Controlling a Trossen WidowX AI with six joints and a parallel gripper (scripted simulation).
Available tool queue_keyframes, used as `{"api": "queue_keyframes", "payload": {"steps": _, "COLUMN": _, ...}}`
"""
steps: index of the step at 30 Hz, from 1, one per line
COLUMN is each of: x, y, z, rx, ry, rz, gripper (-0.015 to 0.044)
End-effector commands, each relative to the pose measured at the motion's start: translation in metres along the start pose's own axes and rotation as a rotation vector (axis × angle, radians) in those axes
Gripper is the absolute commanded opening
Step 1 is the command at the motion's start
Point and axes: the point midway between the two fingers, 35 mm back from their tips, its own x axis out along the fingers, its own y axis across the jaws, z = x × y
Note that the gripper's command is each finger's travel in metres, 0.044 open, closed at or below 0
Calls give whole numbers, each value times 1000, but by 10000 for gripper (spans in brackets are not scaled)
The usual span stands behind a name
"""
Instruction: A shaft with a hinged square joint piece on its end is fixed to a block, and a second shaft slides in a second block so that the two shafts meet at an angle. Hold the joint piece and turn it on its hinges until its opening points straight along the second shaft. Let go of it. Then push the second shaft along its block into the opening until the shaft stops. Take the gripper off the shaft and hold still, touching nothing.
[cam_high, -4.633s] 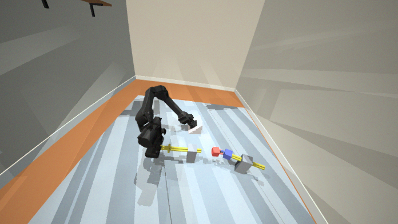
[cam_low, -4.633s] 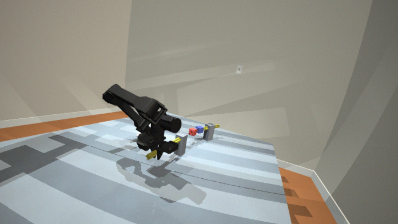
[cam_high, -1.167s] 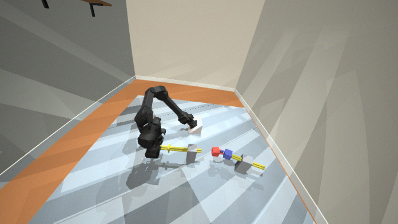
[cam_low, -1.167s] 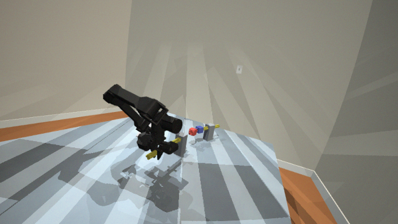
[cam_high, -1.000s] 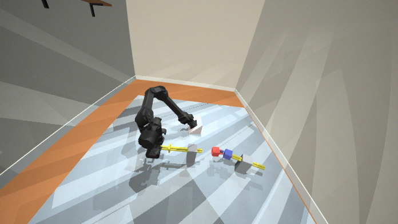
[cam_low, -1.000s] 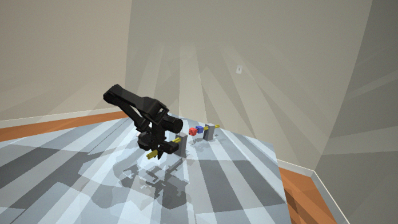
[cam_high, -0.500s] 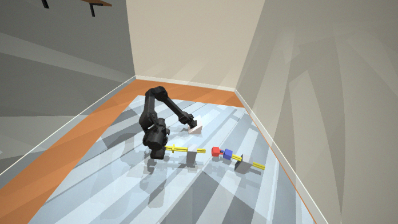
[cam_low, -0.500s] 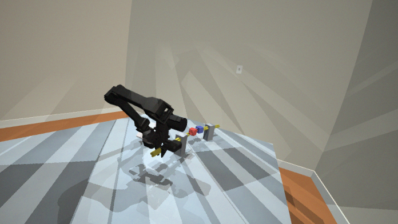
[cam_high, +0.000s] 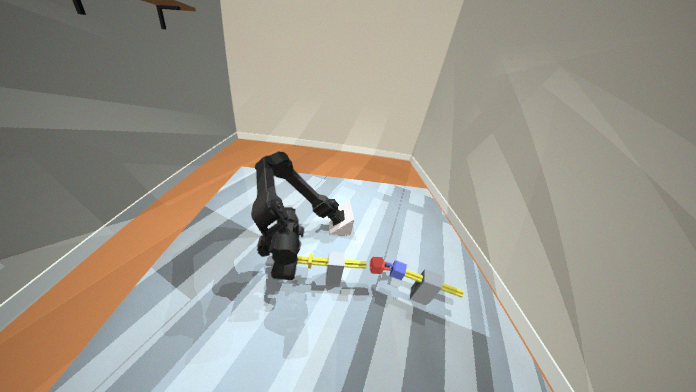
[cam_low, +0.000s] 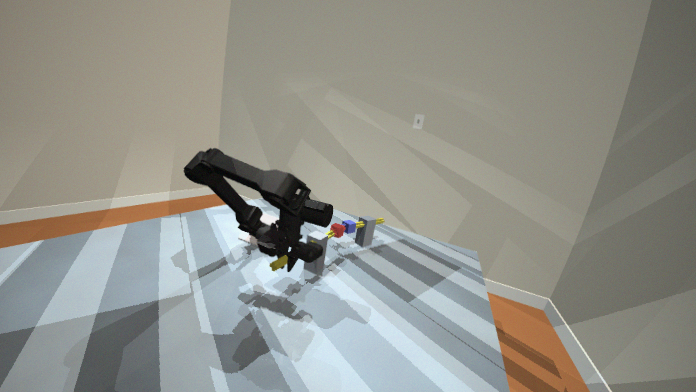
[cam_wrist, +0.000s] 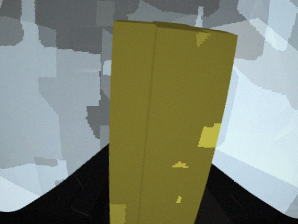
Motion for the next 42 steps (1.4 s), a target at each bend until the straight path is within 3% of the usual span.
{"api": "queue_keyframes", "payload": {"steps": 1, "x": 0, "y": 0, "z": -7, "rx": -1, "ry": 4, "rz": 0, "gripper": 0}}
{"api": "queue_keyframes", "payload": {"steps": 42, "x": 0, "y": 0, "z": -54, "rx": 0, "ry": 1, "rz": -1, "gripper": 0}}
